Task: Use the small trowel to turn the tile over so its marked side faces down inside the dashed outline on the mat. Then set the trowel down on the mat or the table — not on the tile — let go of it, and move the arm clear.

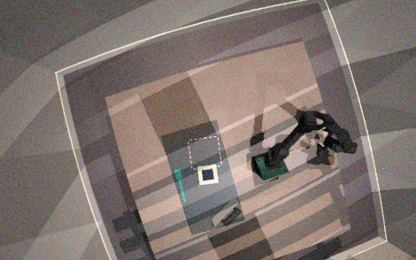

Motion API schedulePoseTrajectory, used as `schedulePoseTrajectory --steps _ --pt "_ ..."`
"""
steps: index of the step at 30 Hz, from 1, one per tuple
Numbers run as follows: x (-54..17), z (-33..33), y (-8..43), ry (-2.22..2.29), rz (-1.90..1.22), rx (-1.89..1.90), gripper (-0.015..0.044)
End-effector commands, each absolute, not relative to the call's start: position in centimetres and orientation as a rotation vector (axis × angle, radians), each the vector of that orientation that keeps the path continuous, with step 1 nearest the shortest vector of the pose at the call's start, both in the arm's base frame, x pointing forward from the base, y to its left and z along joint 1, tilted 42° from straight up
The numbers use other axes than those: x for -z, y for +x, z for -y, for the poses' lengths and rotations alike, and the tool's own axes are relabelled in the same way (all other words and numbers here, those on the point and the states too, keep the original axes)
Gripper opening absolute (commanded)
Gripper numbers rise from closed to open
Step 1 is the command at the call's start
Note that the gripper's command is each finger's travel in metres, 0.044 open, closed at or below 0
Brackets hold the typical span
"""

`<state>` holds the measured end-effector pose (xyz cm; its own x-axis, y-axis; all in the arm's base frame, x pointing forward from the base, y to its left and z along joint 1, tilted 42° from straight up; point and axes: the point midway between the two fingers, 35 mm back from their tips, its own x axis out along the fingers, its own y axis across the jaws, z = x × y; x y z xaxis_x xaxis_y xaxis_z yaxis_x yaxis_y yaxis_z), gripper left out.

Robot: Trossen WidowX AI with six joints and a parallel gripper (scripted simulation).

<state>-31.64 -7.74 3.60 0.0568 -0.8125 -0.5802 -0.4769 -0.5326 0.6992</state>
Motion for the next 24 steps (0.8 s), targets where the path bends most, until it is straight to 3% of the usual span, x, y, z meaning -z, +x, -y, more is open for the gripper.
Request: schedulePoseTrajectory --steps 1,11,24 --pt "-3.6 7.6 -31.6 2.019 1.303 1.469 0.0374" --pt "-1.0 -0.1 -31.7 1.946 1.293 1.658 0.0111" --pt "5.1 -15.8 -25.4 1.880 0.886 1.989 0.0100"
